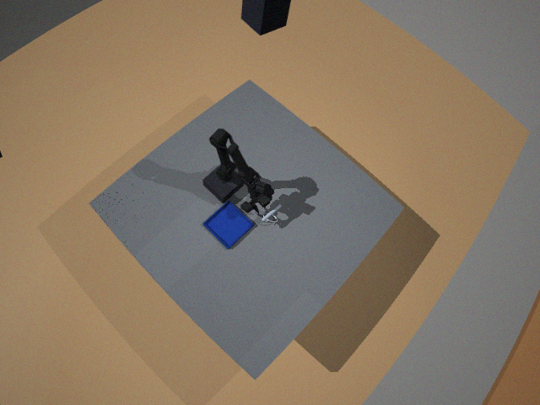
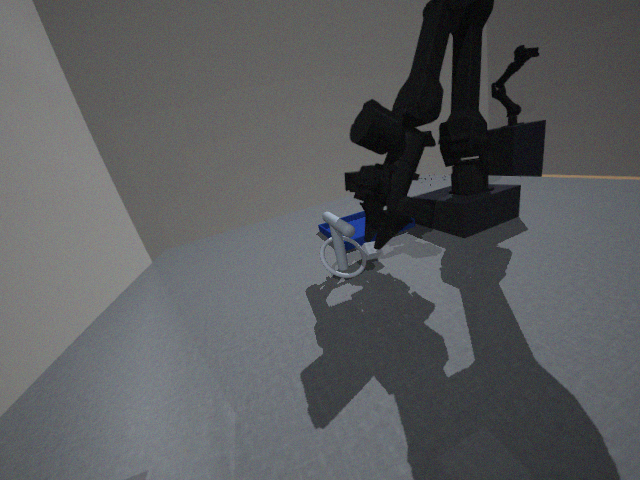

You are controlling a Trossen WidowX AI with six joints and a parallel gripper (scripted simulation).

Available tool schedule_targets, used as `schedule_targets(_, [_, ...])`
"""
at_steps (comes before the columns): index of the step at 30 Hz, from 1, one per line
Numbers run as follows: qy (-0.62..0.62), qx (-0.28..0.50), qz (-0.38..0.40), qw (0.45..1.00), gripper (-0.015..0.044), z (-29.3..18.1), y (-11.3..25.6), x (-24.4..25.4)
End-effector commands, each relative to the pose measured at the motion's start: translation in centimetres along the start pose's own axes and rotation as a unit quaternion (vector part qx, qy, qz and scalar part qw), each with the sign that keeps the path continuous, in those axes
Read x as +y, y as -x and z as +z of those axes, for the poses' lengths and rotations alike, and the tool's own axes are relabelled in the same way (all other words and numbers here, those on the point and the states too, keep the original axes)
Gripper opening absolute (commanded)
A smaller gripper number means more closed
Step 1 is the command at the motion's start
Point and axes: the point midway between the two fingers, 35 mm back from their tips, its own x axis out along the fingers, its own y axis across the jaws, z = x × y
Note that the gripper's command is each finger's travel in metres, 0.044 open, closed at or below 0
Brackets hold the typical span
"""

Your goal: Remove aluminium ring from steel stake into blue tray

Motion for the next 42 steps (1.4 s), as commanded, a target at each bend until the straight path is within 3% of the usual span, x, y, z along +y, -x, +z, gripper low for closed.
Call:
schedule_targets(1, [0.002, 0.002, 0.001, 1.0, 0.02, -0.2, -0.8, 0.0])
schedule_targets(11, [0.002, 0.002, 0.001, 1.0, 0.02, -0.3, -2.0, -0.1])
schedule_targets(42, [0.0, 0.001, 0.0, 1.0, 0.0, -0.1, -1.5, -0.1])
